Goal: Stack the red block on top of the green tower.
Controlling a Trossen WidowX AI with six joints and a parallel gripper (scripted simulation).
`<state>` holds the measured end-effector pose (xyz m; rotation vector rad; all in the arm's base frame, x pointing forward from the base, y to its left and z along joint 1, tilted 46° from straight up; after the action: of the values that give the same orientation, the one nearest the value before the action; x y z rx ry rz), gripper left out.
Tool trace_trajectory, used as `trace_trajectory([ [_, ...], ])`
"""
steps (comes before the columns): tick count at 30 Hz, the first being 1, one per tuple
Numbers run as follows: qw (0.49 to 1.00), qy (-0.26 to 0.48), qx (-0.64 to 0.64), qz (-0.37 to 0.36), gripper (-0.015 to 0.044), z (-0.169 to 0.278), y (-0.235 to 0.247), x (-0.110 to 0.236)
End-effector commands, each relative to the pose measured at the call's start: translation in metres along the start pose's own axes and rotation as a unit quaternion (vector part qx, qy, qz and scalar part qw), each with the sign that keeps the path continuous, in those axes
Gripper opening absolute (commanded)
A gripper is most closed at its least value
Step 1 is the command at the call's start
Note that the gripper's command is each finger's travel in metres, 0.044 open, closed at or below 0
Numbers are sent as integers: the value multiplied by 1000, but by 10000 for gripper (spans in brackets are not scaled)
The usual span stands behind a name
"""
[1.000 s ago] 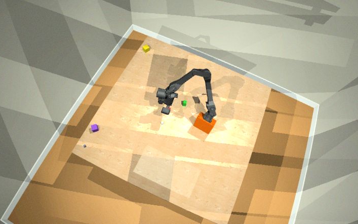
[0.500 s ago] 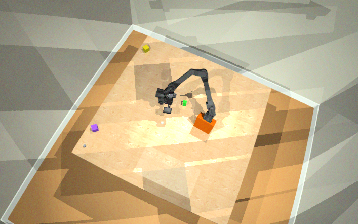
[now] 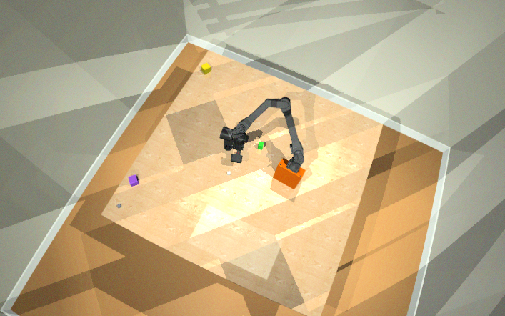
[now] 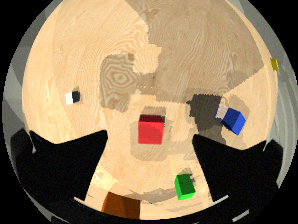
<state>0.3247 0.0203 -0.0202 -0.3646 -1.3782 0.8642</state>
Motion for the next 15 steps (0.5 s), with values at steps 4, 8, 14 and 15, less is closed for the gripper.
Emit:
trace_trajectory([
  [4, 1000, 3, 3, 1, 440, 1, 0, -13],
  [8, 1000, 3, 3, 1, 440, 1, 0, -19],
  [14, 1000, 4, 3, 2, 440, 2, 0, -29],
  [15, 1000, 4, 3, 2, 440, 2, 0, -30],
])
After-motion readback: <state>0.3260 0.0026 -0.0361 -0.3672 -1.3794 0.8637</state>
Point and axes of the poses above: the point midway between the two fingers, 35 mm back from their tips, its own x axis back along the fingers, its own y axis across the jaws, z = x × y, the point moved 8 cm from there along x, back along the fingers, and after that the axes turned 5 degrees about -x, right-handed, at the moved point
